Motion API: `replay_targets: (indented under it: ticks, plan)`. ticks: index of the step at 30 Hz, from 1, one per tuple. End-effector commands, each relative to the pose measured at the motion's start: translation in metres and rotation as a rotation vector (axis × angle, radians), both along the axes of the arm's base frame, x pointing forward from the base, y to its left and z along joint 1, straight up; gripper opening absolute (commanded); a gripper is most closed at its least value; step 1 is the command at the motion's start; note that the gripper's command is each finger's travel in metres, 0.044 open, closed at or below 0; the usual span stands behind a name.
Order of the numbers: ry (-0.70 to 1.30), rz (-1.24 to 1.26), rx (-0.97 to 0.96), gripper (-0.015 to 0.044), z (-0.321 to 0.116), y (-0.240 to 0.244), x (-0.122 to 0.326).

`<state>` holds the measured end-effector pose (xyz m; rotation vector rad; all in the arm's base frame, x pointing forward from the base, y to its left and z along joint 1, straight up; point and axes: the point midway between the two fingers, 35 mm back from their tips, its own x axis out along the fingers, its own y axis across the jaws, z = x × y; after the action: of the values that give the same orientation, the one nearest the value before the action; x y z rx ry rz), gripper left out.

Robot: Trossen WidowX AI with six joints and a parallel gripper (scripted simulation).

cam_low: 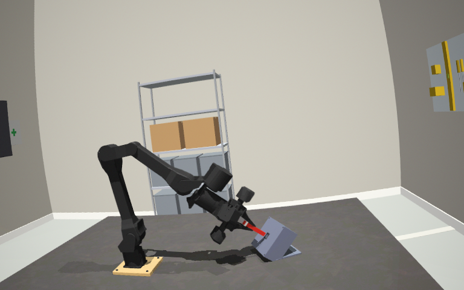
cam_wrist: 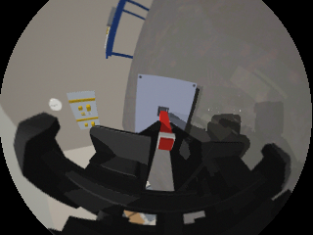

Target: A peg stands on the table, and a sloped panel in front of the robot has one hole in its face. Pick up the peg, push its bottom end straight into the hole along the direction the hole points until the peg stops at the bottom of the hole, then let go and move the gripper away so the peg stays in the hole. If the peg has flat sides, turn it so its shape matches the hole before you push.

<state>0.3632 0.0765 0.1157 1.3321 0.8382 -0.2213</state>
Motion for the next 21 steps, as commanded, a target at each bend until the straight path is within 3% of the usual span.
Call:
replay_targets:
  ticks: [1, 21]
  plan:
    - [0.003, 0.001, -0.001, 0.0, -0.0006, -0.0002, -0.0006]
    - [0.002, 0.001, -0.001, 0.0, -0.001, 0.0012, 0.005]
